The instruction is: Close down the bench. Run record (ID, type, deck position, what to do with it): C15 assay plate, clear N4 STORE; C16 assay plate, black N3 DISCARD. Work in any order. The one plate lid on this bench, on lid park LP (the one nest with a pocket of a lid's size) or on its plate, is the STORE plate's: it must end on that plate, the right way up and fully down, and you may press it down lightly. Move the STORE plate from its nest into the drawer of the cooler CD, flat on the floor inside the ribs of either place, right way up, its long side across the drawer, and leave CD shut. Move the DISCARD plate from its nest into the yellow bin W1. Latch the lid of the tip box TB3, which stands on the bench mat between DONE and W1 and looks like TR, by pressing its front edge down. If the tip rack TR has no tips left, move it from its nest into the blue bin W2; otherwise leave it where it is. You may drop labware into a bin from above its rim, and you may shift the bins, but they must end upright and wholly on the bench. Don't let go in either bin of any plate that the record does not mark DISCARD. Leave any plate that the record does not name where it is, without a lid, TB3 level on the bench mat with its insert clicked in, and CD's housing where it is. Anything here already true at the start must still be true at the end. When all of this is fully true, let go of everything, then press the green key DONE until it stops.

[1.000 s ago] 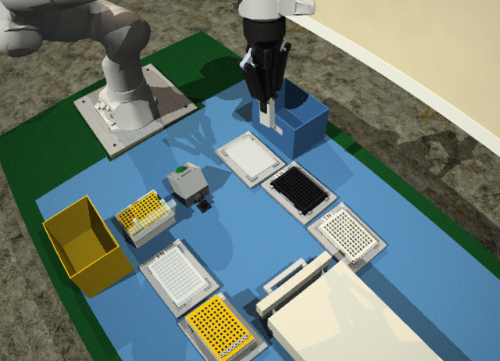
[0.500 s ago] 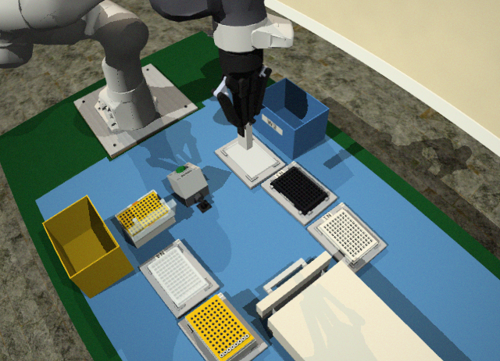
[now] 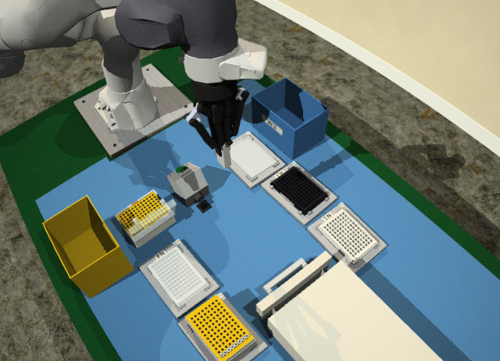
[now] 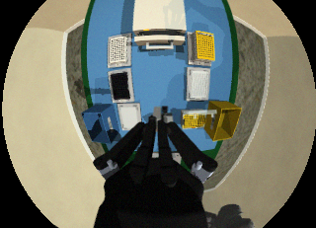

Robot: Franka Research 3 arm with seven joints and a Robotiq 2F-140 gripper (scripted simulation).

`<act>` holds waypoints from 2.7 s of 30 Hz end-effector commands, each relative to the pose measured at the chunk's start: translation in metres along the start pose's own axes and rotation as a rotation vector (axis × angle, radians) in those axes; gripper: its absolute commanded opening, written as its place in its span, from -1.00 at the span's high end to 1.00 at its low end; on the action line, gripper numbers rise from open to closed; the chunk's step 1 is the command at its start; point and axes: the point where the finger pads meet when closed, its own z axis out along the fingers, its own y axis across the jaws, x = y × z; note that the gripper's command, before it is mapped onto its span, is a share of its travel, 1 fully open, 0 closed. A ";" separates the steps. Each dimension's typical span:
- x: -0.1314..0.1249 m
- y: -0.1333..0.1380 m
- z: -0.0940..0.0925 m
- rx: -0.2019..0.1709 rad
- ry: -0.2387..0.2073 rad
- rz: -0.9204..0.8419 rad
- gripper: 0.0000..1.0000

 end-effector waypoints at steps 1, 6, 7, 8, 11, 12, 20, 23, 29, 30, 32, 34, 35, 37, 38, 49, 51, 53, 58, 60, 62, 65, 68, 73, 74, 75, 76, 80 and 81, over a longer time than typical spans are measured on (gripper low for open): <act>-0.002 0.007 0.003 -0.005 -0.004 -0.024 1.00; -0.002 0.007 0.003 -0.005 -0.004 -0.024 1.00; -0.002 0.007 0.003 -0.005 -0.004 -0.024 1.00; -0.002 0.007 0.003 -0.005 -0.004 -0.024 1.00; -0.002 0.007 0.003 -0.005 -0.004 -0.024 1.00; -0.002 0.007 0.003 -0.005 -0.004 -0.024 1.00; -0.002 0.023 0.007 -0.005 -0.004 -0.058 1.00; -0.002 0.026 0.008 -0.005 -0.004 -0.058 1.00; -0.002 0.050 0.013 -0.005 -0.004 -0.058 1.00; -0.002 0.054 0.014 -0.005 -0.004 -0.058 1.00; -0.002 0.062 0.016 -0.005 -0.004 -0.058 1.00; -0.003 0.069 0.018 -0.005 -0.004 -0.058 1.00; -0.003 0.073 0.019 -0.005 -0.004 -0.058 1.00; -0.003 0.081 0.021 -0.005 -0.004 -0.058 1.00; -0.003 0.081 0.021 -0.005 -0.004 -0.058 1.00; -0.003 0.120 0.030 -0.005 -0.004 -0.058 1.00; -0.003 0.128 0.032 -0.005 -0.004 -0.058 1.00; -0.004 0.135 0.034 -0.005 -0.004 -0.058 1.00; -0.004 0.147 0.036 -0.005 -0.004 -0.058 1.00; -0.004 0.155 0.038 -0.005 -0.004 -0.058 1.00; -0.004 0.163 0.040 -0.005 -0.004 -0.058 1.00; -0.004 0.169 0.041 -0.005 -0.004 -0.058 1.00; -0.004 0.169 0.041 -0.005 -0.004 -0.058 1.00; -0.004 0.169 0.041 -0.005 -0.004 -0.058 1.00; -0.004 0.169 0.041 -0.005 -0.004 -0.058 1.00; -0.004 0.169 0.041 -0.005 -0.004 -0.058 1.00; -0.004 0.169 0.041 -0.005 -0.004 -0.058 1.00; -0.004 0.169 0.041 -0.005 -0.004 -0.058 1.00; -0.004 0.169 0.041 -0.005 -0.004 -0.058 1.00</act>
